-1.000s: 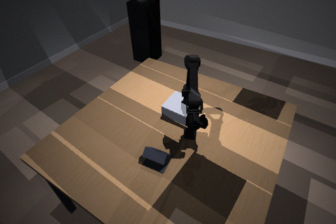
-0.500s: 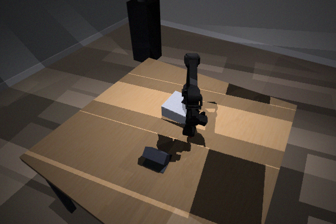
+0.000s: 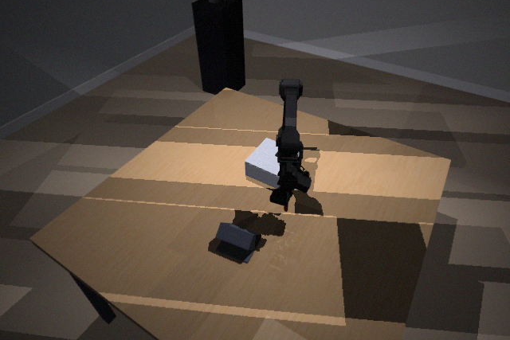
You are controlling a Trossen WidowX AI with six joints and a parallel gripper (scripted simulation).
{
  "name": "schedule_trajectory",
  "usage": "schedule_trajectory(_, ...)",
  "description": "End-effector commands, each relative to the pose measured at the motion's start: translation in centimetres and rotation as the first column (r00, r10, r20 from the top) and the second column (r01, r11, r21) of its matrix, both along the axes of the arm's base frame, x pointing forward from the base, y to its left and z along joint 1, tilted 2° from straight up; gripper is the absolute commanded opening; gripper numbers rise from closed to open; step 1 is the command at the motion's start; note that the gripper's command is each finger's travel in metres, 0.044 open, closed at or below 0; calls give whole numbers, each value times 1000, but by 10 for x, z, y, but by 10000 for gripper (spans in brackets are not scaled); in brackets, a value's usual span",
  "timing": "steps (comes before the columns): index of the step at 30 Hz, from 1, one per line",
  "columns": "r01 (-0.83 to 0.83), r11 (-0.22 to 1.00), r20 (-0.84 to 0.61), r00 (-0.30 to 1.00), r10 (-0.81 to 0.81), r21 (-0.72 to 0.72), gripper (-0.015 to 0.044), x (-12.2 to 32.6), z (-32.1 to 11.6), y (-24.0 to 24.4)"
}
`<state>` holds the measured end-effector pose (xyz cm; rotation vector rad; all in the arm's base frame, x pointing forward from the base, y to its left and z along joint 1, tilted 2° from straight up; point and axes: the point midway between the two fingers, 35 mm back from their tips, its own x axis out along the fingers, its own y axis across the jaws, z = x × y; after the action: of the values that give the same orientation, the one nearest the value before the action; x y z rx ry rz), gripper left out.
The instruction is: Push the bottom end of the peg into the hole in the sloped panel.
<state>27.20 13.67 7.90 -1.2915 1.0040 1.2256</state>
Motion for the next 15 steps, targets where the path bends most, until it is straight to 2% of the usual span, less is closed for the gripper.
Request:
schedule_trajectory(1, 53, 998, 16, 998, -54, 21, 0, 2, -1, -4)
schedule_trajectory(15, 199, 977, 63, 977, -205, 81, 0, 8, -3, -13)
